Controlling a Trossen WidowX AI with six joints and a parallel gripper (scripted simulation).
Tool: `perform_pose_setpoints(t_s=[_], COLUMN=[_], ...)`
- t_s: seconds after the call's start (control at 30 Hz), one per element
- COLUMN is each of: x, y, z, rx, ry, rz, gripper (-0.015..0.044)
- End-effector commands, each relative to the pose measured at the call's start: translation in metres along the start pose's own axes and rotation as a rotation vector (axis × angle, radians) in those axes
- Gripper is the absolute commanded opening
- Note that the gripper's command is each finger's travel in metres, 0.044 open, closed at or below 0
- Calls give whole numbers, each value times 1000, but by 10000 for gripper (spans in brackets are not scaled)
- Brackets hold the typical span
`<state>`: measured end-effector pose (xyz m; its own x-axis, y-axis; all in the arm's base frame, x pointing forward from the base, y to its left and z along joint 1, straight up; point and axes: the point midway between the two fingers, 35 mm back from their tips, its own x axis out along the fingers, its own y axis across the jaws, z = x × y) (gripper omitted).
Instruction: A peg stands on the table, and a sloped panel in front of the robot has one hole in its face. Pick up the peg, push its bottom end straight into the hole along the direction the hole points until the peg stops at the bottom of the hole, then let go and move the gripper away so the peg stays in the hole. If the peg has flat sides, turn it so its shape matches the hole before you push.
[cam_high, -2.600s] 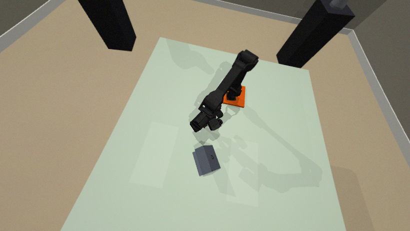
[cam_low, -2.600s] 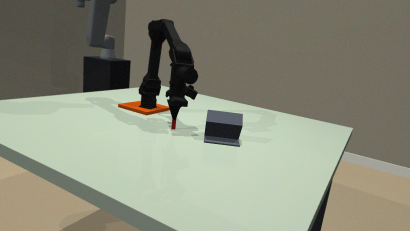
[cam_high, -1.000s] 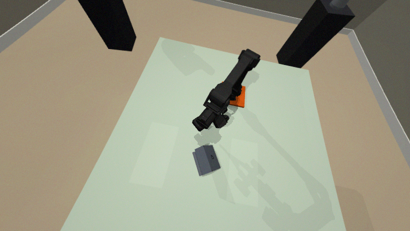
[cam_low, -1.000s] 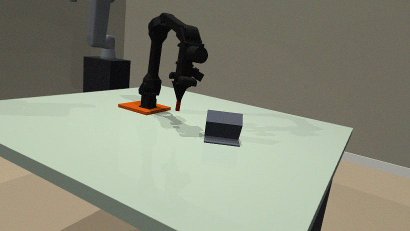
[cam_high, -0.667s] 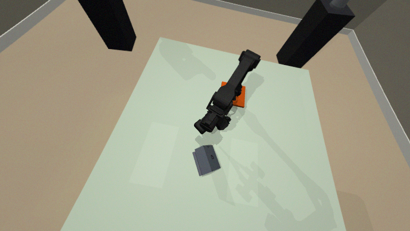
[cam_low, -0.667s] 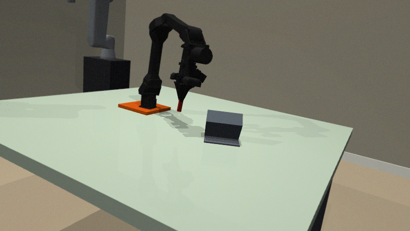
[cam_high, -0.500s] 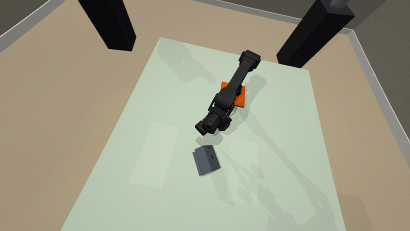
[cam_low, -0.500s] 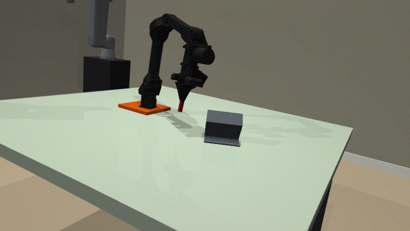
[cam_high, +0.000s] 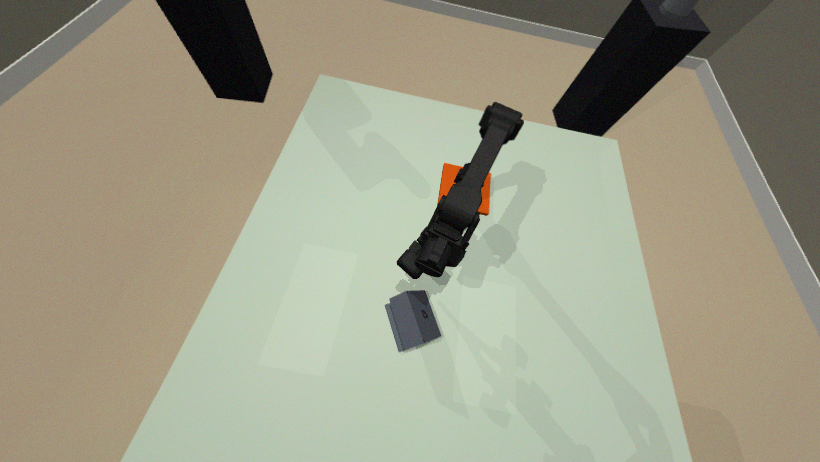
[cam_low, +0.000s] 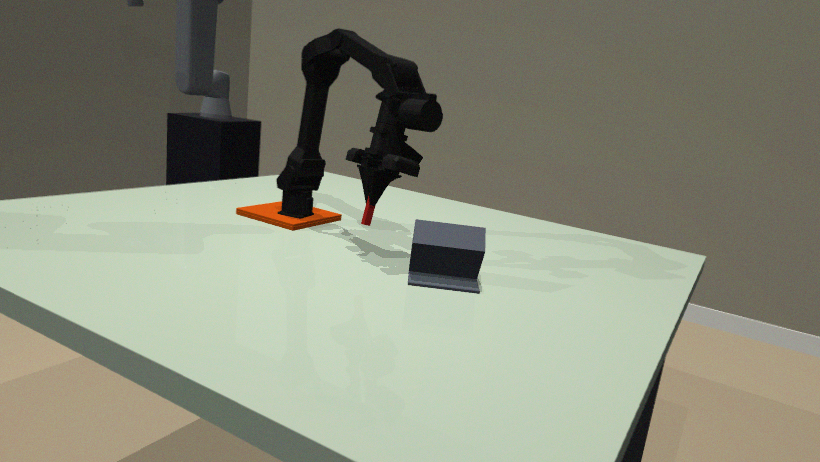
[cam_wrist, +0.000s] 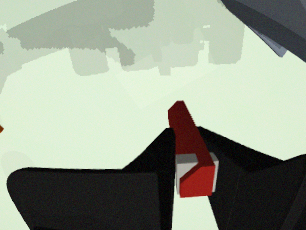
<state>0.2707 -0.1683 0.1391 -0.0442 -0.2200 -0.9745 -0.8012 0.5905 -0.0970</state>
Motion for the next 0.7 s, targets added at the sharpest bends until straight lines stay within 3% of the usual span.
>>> perform_pose_setpoints(t_s=[0.0, 0.67], x=[-1, -4], y=[-2, -9], z=[4, 24], rx=[-37, -178], ry=[22, 106], rz=[-14, -70], gripper=[0, 0])
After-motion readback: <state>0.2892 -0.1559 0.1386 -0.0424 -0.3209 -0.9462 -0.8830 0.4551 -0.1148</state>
